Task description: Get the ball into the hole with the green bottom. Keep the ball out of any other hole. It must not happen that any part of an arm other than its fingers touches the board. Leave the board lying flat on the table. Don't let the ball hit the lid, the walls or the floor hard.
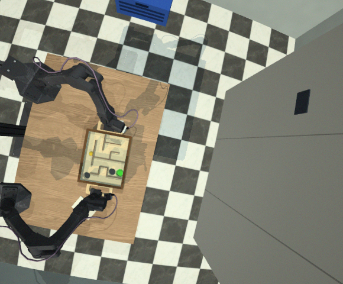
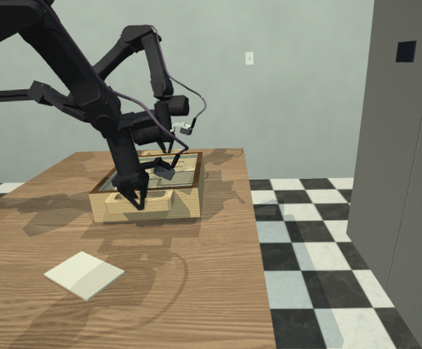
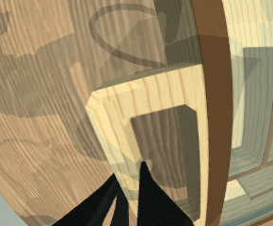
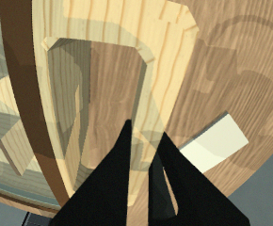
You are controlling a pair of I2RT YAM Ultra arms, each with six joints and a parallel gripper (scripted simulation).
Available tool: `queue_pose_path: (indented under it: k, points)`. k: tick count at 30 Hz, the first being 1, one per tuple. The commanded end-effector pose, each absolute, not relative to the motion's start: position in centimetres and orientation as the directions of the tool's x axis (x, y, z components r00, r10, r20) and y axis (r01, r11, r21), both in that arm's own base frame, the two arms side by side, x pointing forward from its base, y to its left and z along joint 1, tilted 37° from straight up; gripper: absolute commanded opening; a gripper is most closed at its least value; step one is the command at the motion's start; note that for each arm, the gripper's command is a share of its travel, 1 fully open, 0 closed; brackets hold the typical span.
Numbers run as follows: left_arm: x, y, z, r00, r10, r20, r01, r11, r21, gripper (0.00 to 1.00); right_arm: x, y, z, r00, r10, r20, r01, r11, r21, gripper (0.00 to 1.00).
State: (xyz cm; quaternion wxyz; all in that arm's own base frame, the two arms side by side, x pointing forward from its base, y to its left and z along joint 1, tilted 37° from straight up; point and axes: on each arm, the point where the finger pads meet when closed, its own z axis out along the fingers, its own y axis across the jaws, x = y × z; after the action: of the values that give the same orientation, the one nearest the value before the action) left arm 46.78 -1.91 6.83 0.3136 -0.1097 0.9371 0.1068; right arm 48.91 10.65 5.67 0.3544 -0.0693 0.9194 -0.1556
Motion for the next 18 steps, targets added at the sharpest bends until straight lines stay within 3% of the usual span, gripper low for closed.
queue_pose_path:
  k: [1, 15, 16, 18]
  points:
    - [45.8, -2.0, 9.0, -0.737, -0.124, -0.665, -0.309, 0.936, 0.168, 0.0, 50.1, 11.0, 8.2, -0.649, -0.221, -0.728, -0.014, 0.96, -0.28, 0.0]
    - [46.8, -1.3, 9.9, -0.758, -0.135, -0.638, -0.285, 0.948, 0.139, 0.0, 49.8, 11.4, 9.6, -0.687, -0.217, -0.693, 0.018, 0.949, -0.315, 0.0]
    - [46.8, -1.6, 7.8, -0.8, -0.131, -0.586, -0.251, 0.96, 0.127, 0.0, 48.9, 10.9, 8.8, -0.731, -0.214, -0.649, 0.032, 0.938, -0.345, 0.0]
    - [47.5, -1.5, 8.4, -0.737, -0.12, -0.665, -0.244, 0.965, 0.095, 0.0, 49.2, 11.1, 9.7, -0.665, -0.214, -0.715, 0.064, 0.938, -0.34, 0.0]
